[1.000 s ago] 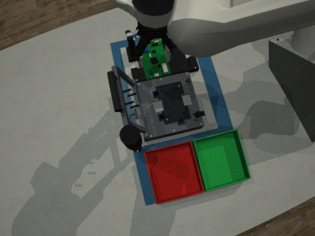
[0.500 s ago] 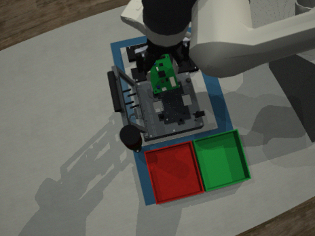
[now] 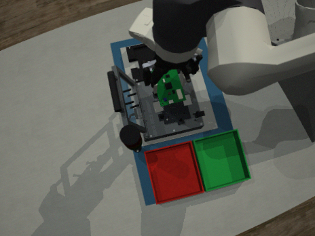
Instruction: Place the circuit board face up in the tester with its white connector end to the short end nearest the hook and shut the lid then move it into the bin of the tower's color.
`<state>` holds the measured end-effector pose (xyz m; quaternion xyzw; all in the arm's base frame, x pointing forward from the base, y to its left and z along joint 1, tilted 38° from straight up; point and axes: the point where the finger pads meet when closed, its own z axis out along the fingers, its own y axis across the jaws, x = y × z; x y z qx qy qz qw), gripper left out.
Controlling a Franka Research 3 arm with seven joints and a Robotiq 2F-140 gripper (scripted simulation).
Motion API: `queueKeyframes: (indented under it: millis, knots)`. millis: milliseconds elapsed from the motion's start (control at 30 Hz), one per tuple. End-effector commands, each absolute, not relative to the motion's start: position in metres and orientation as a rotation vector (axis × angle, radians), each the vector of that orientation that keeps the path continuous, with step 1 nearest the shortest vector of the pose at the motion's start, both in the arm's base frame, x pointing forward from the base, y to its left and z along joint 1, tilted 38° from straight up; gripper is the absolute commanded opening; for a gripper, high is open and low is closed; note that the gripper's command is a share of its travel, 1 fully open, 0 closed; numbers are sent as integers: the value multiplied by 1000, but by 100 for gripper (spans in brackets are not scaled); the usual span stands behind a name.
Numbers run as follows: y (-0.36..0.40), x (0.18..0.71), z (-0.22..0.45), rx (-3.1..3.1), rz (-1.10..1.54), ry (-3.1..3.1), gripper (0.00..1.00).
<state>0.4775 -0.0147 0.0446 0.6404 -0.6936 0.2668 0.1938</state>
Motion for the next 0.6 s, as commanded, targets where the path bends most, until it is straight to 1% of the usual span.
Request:
queueKeyframes:
  millis: [0, 567]
  knots:
    - [-6, 476, 38, 1763, 754, -1989, 46]
    - [13, 474, 25, 1763, 754, -1989, 46]
